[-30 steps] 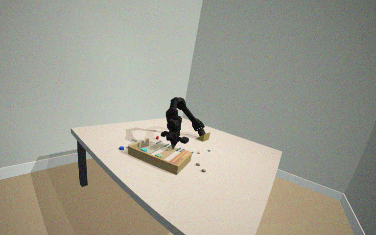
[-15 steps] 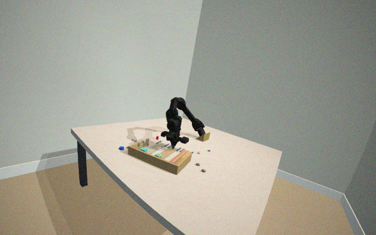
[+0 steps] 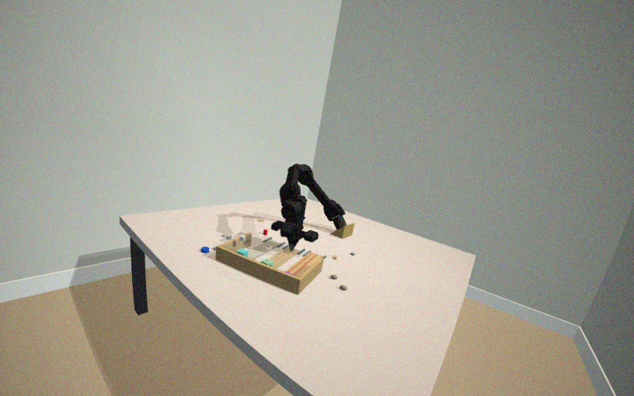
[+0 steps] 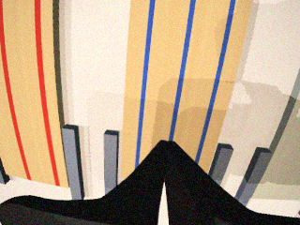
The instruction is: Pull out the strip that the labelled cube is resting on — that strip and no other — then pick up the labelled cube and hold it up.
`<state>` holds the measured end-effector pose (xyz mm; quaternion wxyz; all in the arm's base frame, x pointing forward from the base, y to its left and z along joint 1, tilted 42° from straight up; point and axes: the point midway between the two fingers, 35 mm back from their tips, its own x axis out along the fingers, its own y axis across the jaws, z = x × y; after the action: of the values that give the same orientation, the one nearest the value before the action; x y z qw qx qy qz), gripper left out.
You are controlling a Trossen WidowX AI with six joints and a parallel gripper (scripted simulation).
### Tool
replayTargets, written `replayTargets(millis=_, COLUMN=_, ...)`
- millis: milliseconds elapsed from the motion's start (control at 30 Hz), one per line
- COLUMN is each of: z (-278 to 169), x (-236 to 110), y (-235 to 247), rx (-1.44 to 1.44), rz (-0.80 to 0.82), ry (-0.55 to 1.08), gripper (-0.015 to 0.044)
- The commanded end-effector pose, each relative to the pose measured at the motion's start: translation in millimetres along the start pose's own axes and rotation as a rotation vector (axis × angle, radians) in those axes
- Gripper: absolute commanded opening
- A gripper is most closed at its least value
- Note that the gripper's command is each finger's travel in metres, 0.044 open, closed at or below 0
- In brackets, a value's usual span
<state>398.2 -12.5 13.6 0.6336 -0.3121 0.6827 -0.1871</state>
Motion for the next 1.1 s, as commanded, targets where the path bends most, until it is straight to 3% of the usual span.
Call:
replayTargets(millis=0, z=0.2, x=5.3, y=-2.2, rx=0.002, rz=-0.005, ry=0.007, gripper=0.0)
replayTargets(millis=1067, z=-43.8, x=6.5, y=0.7, rx=0.0, rz=-0.005, ry=0.009, gripper=0.0)
